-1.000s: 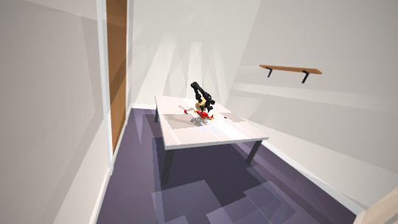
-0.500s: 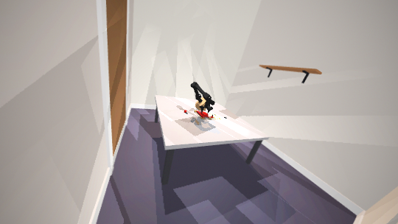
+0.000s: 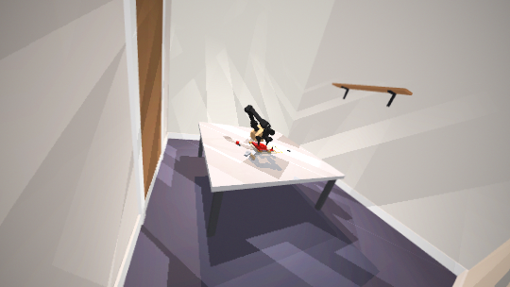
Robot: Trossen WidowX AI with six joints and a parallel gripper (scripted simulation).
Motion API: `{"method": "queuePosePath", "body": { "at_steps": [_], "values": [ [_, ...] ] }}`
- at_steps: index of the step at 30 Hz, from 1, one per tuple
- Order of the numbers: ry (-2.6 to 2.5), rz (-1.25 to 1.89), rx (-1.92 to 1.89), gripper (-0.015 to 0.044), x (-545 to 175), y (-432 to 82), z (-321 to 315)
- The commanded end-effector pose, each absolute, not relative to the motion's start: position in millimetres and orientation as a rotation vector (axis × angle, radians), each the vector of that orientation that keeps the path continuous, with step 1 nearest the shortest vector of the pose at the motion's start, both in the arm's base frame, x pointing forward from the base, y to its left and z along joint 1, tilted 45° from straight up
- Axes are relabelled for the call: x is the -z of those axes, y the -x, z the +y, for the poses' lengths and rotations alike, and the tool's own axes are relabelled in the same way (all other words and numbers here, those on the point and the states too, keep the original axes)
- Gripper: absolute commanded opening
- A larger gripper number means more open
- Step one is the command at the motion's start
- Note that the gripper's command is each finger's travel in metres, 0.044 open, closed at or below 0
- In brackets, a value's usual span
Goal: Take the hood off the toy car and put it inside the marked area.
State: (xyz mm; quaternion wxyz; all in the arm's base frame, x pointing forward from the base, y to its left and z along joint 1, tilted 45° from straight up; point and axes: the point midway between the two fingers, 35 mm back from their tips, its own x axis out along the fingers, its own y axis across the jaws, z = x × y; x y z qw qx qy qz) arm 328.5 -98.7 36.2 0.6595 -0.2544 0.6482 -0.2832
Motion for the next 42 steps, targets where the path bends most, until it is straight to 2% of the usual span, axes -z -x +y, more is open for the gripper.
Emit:
{"method": "queuePosePath", "body": {
  "at_steps": [1, 17, 20, 30, 41, 42],
  "values": [
    [0.584, 1.478, 0.64, 0.044, -32.3, -326.2, -101.2],
    [0.585, 1.478, 0.64, 0.044, -27.8, -326.0, -105.9],
    [0.576, 1.468, 0.642, 0.0361, -30.6, -328.1, -104.5],
    [0.576, 1.468, 0.642, 0.0295, -30.6, -328.1, -104.5],
    [0.576, 1.468, 0.641, 0.0006, -34.3, -328.4, -100.6],
    [0.576, 1.468, 0.641, 0.0, -34.8, -328.4, -100.1]
  ]
}}
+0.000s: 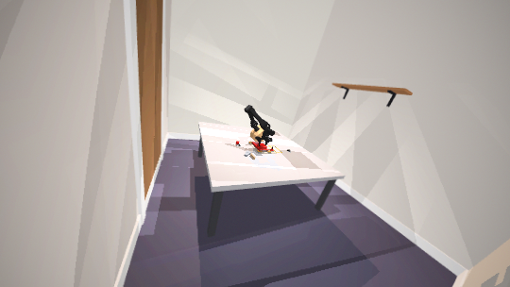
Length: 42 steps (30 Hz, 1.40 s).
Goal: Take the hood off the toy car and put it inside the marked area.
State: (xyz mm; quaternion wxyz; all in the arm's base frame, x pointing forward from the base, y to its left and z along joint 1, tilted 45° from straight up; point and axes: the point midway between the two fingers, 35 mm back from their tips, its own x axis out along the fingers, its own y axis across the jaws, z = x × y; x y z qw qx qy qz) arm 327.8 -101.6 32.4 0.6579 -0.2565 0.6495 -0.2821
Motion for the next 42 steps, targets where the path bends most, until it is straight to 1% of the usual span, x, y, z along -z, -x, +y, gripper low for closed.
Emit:
{"method": "queuePosePath", "body": {
  "at_steps": [1, 33, 42],
  "values": [
    [0.576, 1.468, 0.641, 0.0, -35, -328, -100],
    [0.576, 1.468, 0.64, 0.0, -50, -329, -84],
    [0.575, 1.469, 0.638, 0.0, -79, -329, -55]
  ]
}}
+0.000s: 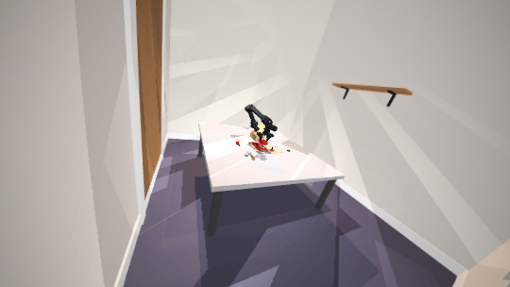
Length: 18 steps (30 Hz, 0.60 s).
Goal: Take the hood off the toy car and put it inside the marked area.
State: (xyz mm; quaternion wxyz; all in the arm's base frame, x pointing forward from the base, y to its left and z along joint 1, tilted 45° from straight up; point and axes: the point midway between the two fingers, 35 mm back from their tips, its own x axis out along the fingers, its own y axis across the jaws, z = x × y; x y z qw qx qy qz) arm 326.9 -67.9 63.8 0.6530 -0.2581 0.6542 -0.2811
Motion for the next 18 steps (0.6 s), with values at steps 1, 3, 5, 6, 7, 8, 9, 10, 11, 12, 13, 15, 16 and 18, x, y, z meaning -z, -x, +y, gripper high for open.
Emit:
{"method": "queuePosePath", "body": {
  "at_steps": [1, 3, 5, 6, 7, 8, 9, 10, 11, 12, 13, 15, 16, 18],
  "values": [
    [0.575, 1.469, 0.638, 0.0, -81, -329, -53],
    [0.575, 1.469, 0.639, 0.0, -82, -329, -52],
    [0.587, 1.475, 0.631, 0.0, -70, -330, -54],
    [0.586, 1.474, 0.628, 0.0, -67, -331, -50],
    [0.585, 1.473, 0.625, 0.0, -63, -332, -45],
    [0.584, 1.472, 0.622, 0.0, -59, -333, -39],
    [0.583, 1.471, 0.619, 0.0, -54, -335, -34],
    [0.582, 1.471, 0.616, 0.0, -50, -335, -29],
    [0.581, 1.47, 0.614, 0.0, -46, -336, -23],
    [0.58, 1.469, 0.611, 0.0, -42, -337, -18],
    [0.58, 1.468, 0.609, 0.0, -38, -337, -13],
    [0.577, 1.469, 0.607, 0.0, -30, -338, -3],
    [0.575, 1.469, 0.607, 0.0, -25, -338, 2],
    [0.572, 1.47, 0.606, 0.0, -17, -338, 12]
  ]
}}
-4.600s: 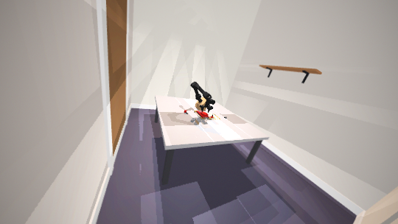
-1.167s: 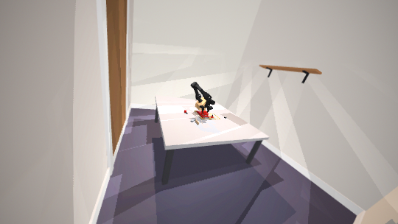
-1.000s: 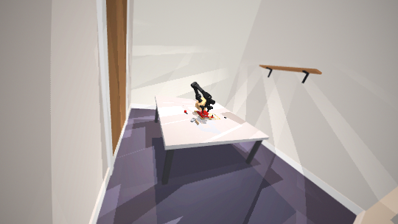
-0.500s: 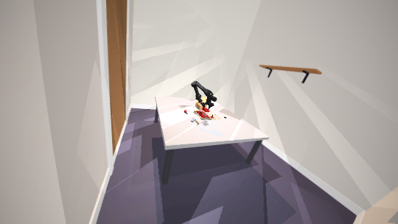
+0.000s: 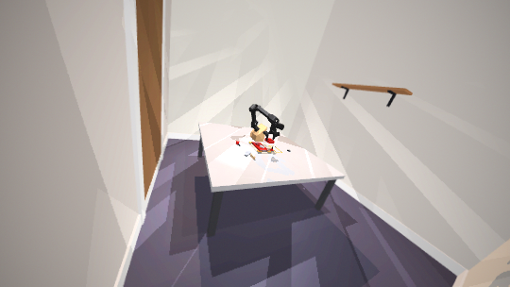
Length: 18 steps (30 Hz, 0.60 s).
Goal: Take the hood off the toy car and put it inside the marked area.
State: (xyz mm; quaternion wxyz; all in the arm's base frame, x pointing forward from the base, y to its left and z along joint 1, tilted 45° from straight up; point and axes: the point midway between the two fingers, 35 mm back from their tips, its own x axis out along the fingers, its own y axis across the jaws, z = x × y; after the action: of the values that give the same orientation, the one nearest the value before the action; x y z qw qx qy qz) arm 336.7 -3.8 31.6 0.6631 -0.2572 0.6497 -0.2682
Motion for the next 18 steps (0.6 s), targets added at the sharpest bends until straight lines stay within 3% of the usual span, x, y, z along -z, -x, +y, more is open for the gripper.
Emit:
{"method": "queuePosePath", "body": {
  "at_steps": [1, 18],
  "values": [
    [0.571, 1.47, 0.606, 0.0, -13, -338, 17],
    [0.565, 1.47, 0.628, 0.0, 58, -317, 93]
  ]
}}
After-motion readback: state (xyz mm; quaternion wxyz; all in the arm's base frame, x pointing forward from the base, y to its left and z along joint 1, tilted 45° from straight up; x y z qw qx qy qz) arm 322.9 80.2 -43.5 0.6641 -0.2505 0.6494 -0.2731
